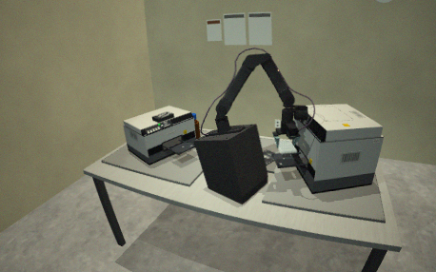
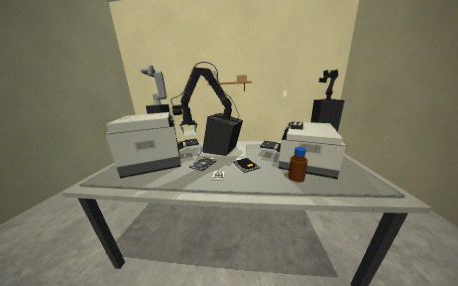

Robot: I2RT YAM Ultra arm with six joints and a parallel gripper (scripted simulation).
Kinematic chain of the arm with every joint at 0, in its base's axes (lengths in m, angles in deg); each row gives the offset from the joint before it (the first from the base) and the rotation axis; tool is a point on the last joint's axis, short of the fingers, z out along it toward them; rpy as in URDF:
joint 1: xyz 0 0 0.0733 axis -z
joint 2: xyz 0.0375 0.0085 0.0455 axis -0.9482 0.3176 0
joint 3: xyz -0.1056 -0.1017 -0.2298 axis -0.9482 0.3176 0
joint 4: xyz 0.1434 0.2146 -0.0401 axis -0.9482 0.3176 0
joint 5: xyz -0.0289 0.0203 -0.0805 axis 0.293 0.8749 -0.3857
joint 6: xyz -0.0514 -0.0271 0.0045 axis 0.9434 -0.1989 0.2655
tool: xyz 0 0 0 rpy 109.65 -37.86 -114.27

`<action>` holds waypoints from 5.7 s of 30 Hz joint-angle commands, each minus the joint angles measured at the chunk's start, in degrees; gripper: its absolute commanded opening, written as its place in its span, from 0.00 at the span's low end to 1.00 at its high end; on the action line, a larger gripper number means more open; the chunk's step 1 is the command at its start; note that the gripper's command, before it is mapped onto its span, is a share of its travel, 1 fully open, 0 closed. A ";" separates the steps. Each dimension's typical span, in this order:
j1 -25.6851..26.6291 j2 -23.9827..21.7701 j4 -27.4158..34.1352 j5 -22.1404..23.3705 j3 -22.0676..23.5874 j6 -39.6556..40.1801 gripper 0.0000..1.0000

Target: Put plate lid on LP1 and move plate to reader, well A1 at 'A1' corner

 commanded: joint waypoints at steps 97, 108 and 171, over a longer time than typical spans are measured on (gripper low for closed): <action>-1.03 7.61 -11.23 0.08 -0.06 -1.76 0.86; -1.20 9.86 -12.65 0.19 -0.04 -2.11 0.86; -0.90 6.43 -9.38 -0.09 2.72 -1.13 1.00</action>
